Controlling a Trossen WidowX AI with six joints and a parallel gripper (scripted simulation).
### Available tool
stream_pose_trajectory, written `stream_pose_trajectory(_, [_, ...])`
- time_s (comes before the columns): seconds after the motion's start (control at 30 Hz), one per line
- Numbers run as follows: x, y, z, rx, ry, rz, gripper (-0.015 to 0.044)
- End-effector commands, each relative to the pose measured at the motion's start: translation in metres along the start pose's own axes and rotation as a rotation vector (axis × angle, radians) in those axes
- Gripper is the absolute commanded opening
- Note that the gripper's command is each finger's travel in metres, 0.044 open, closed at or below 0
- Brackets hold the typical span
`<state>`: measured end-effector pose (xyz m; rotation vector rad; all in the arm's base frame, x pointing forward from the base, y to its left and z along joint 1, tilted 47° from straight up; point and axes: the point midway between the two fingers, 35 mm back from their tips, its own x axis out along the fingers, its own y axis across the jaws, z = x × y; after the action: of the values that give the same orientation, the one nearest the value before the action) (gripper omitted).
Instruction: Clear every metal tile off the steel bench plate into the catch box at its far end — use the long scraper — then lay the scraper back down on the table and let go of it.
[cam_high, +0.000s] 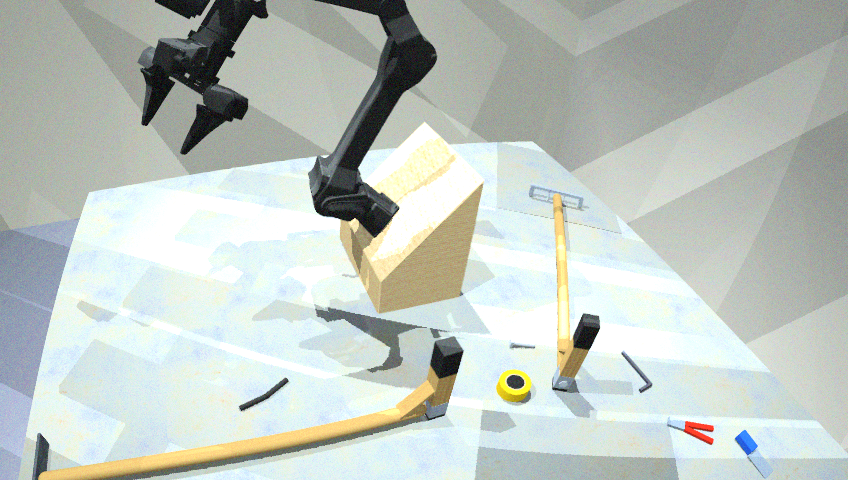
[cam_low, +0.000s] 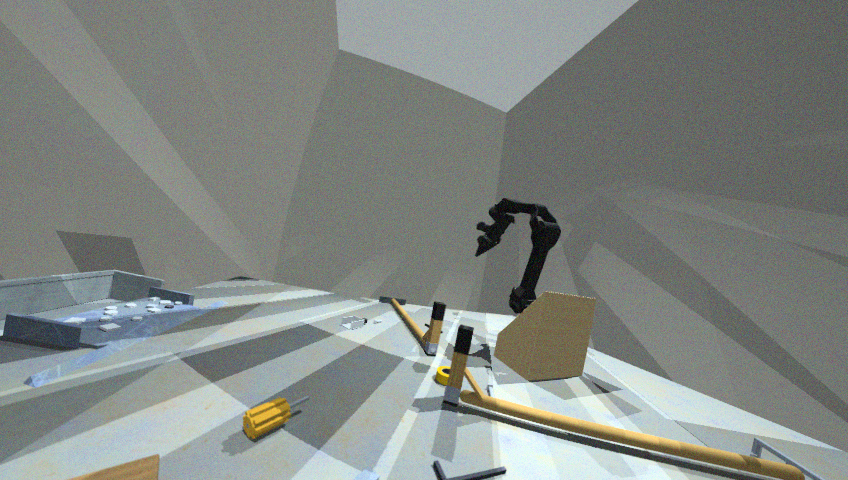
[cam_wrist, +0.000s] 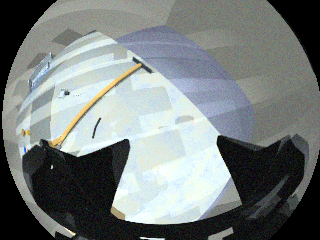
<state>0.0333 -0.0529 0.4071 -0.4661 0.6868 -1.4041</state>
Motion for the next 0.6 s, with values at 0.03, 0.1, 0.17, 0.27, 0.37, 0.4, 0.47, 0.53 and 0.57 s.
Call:
stream_pose_trajectory(0.03, [0.009, -0.005, -0.008, -0.049, 0.048, 0.018, 0.0440])
stream_pose_trajectory(0.1, [0.012, -0.007, -0.010, -0.067, 0.065, 0.025, 0.0440])
stream_pose_trajectory(0.17, [0.015, -0.009, -0.013, -0.086, 0.082, 0.033, 0.0440])
stream_pose_trajectory(0.27, [0.020, -0.011, -0.017, -0.115, 0.108, 0.046, 0.0440])
stream_pose_trajectory(0.37, [0.025, -0.013, -0.021, -0.145, 0.133, 0.059, 0.0440])
stream_pose_trajectory(0.4, [0.026, -0.014, -0.022, -0.156, 0.141, 0.063, 0.0440])
stream_pose_trajectory(0.47, [0.030, -0.015, -0.025, -0.177, 0.158, 0.073, 0.0440])
stream_pose_trajectory(0.53, [0.033, -0.016, -0.028, -0.198, 0.174, 0.083, 0.0440])
stream_pose_trajectory(0.57, [0.034, -0.017, -0.029, -0.209, 0.183, 0.088, 0.0440])
